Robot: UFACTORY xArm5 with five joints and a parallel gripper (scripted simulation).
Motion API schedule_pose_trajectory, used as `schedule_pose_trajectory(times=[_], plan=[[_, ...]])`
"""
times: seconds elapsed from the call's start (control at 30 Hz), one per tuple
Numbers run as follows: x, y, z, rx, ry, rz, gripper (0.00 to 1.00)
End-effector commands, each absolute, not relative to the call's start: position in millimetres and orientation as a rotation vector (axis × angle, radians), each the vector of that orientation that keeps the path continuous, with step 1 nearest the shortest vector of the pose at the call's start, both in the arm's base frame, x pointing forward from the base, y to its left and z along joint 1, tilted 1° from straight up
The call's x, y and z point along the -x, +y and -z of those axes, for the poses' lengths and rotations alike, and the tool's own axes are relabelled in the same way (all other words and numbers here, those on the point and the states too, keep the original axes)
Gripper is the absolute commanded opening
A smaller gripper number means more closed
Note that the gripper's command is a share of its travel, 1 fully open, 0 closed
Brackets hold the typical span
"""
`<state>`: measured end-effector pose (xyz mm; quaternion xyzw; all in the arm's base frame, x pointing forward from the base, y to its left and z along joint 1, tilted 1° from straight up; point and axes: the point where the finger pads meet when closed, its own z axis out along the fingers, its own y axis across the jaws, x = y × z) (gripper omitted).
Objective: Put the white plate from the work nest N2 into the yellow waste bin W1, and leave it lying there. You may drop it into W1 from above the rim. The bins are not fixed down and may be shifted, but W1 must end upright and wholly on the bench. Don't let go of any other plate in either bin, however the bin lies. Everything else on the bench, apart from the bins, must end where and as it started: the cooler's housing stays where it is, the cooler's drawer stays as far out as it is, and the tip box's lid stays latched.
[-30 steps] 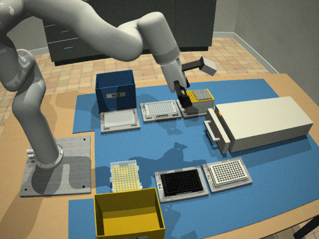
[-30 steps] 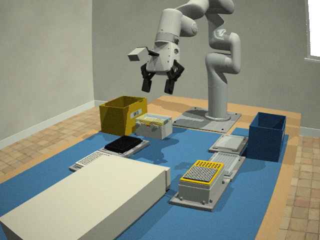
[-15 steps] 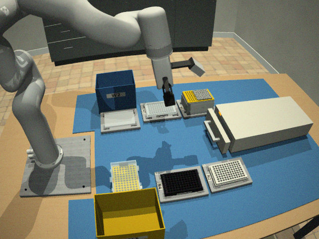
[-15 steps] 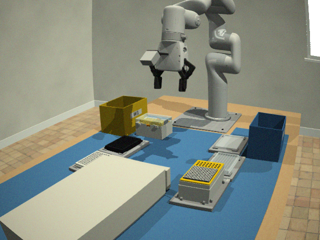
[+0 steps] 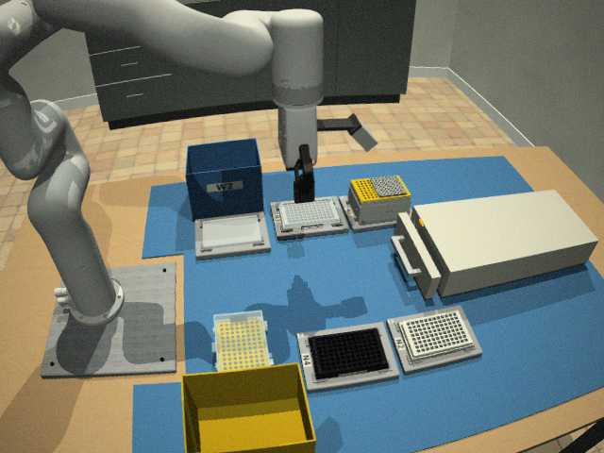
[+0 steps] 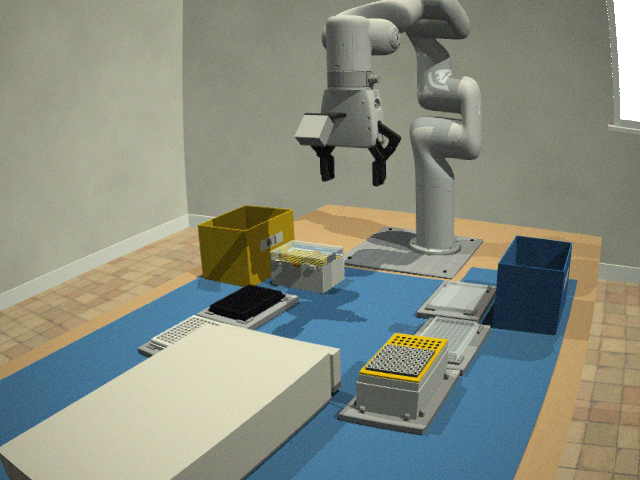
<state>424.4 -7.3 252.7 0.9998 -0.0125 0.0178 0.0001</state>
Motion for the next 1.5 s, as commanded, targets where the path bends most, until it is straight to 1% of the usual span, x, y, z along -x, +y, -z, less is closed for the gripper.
schedule_pose_trajectory(times=[0.0,0.43,1.33,1.47], plan=[[-428.5,-10.8,-260.3,-3.141,-0.03,-0.031,1.0],[-428.5,-10.8,-260.3,-3.141,-0.03,-0.031,1.0],[-517.9,-89.6,-222.1,-3.138,-0.041,-0.029,1.0],[-525.0,-95.9,-219.1,-3.138,-0.041,-0.028,1.0]])
